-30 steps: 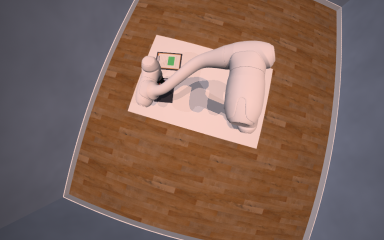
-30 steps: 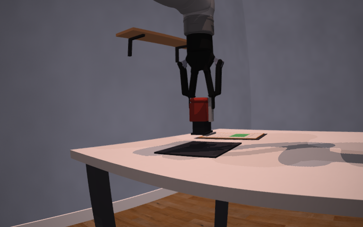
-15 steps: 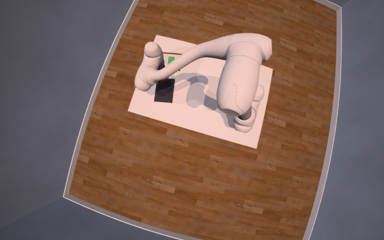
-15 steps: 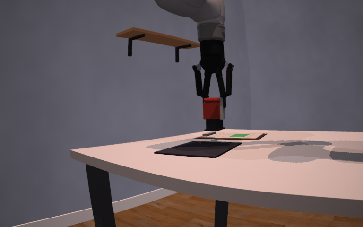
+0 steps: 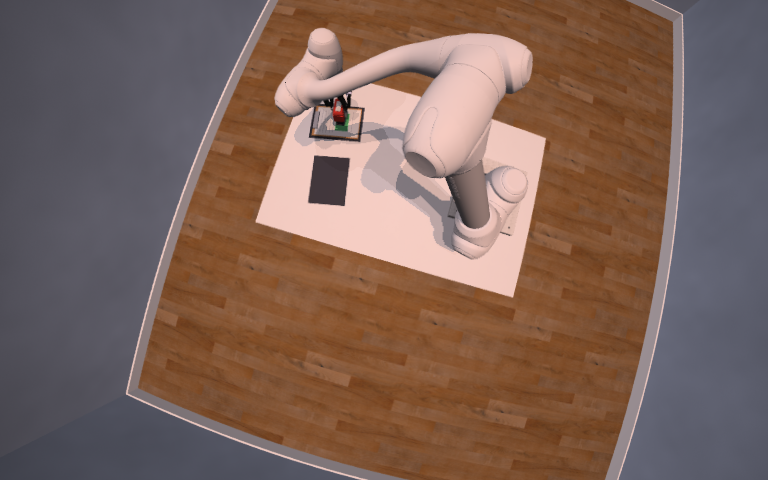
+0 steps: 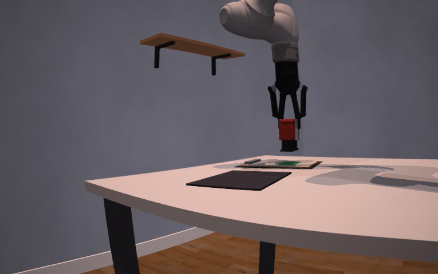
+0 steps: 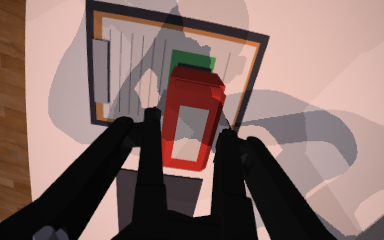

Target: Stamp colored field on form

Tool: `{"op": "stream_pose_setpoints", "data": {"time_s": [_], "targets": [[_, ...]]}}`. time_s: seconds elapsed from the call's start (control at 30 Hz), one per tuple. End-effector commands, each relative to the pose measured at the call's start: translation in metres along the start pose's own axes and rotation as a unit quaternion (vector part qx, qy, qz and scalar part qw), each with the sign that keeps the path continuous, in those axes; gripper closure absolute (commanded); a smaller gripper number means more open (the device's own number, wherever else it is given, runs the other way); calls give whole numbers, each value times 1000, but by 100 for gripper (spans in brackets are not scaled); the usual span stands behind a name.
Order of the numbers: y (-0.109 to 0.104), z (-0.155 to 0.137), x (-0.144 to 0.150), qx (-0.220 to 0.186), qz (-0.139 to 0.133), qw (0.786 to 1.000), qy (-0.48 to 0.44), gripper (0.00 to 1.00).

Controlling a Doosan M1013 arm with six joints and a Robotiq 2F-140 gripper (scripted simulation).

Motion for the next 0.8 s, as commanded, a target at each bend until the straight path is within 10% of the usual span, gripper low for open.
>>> {"op": "stream_pose_setpoints", "data": {"time_s": [0.0,0.27,0.77], "targets": [[0,12,-3,-1,0,1000,0,84],[0,43,-10,-1,0,1000,0,84],[0,12,-4,-1,0,1000,0,84]]}}
Point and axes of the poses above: the point where the finger pads meet when closed, its own y axis out along the fingers, its own x axis across the jaws, z = x × y, the point moved 9 cm from there along -y, back along the fingers, and after that the axes turned 13 degrees about y, right-handed, at the moved point
